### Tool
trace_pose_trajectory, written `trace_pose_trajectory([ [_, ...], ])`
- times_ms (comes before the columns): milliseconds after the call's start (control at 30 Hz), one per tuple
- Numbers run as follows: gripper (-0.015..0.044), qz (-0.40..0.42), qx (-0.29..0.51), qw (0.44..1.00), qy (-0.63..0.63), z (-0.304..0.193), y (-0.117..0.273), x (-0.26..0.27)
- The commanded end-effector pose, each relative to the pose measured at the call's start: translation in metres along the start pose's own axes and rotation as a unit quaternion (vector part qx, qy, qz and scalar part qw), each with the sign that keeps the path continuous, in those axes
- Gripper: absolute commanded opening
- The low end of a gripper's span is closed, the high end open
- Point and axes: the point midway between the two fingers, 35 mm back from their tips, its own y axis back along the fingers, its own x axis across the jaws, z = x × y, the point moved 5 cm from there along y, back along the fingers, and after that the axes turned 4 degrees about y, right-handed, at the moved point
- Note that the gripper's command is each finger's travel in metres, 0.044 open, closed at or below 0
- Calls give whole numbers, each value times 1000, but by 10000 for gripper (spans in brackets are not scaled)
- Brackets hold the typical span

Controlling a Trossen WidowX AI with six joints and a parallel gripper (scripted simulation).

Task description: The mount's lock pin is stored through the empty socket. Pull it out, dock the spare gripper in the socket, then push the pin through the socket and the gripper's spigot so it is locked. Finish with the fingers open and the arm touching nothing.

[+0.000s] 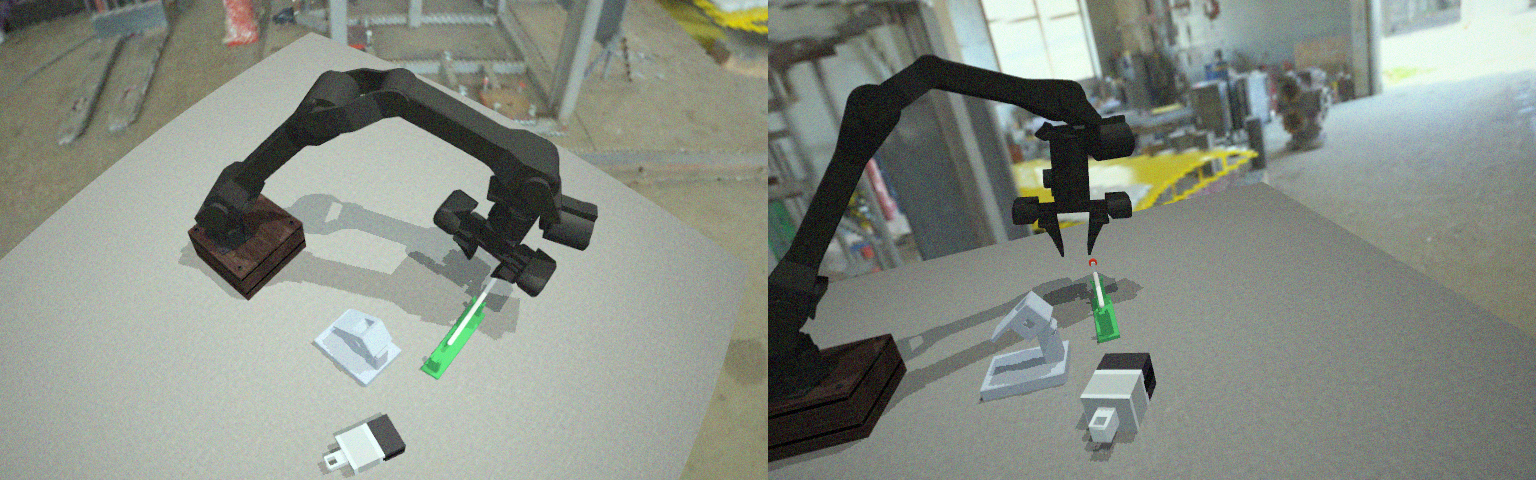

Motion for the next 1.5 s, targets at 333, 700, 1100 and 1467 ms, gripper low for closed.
trace_pose_trajectory([
  [333, 279, -9, 0, 1000, 2, -6, 16, 2],
  [700, 180, -91, 4, 996, 15, -53, 68, 5],
  [1100, 180, -90, 4, 996, 15, -58, 4, -6],
  [1467, 180, -90, 4, 996, 15, -60, -13, -10],
])
